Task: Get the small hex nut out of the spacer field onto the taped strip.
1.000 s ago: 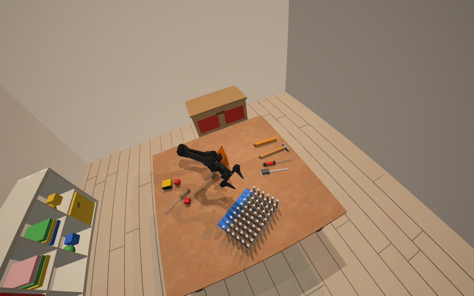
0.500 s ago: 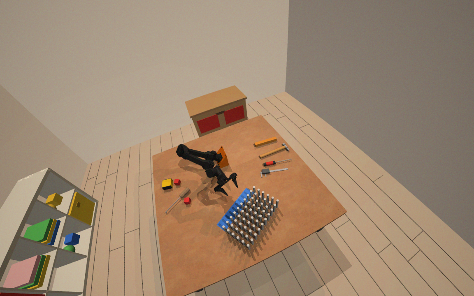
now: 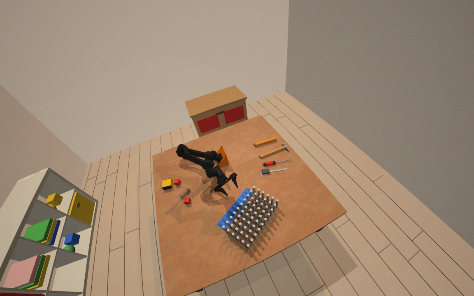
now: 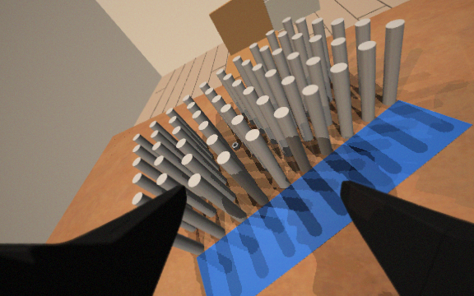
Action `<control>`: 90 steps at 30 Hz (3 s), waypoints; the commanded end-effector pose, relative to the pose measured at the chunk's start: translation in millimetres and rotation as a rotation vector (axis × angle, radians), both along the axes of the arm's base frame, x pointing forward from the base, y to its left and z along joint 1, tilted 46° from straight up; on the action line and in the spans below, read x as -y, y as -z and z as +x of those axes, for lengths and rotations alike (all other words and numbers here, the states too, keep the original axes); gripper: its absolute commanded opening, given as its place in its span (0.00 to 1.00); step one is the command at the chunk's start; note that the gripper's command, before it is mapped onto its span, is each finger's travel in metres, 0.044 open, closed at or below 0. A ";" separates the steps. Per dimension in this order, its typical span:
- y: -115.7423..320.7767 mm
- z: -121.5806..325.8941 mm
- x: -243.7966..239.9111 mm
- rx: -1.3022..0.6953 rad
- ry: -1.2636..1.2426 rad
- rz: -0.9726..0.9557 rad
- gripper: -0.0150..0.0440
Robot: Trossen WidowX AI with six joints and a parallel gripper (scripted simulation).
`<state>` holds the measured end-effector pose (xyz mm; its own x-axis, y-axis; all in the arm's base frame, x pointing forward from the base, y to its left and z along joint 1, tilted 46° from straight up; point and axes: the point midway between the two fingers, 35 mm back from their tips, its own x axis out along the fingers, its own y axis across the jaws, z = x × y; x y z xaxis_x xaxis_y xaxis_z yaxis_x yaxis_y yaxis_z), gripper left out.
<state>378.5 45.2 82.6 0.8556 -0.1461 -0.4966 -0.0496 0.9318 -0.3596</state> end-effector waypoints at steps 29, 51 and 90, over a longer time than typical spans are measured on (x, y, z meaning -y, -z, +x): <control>-145.3 12.0 204.1 -0.086 0.574 0.176 1.00; -274.1 -189.7 320.1 -0.183 1.150 0.303 1.00; -227.5 -201.3 282.2 1.896 1.464 1.815 1.00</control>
<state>192.7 -254.7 340.6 0.2417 -0.8689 -0.4320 0.4497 -0.2942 0.8433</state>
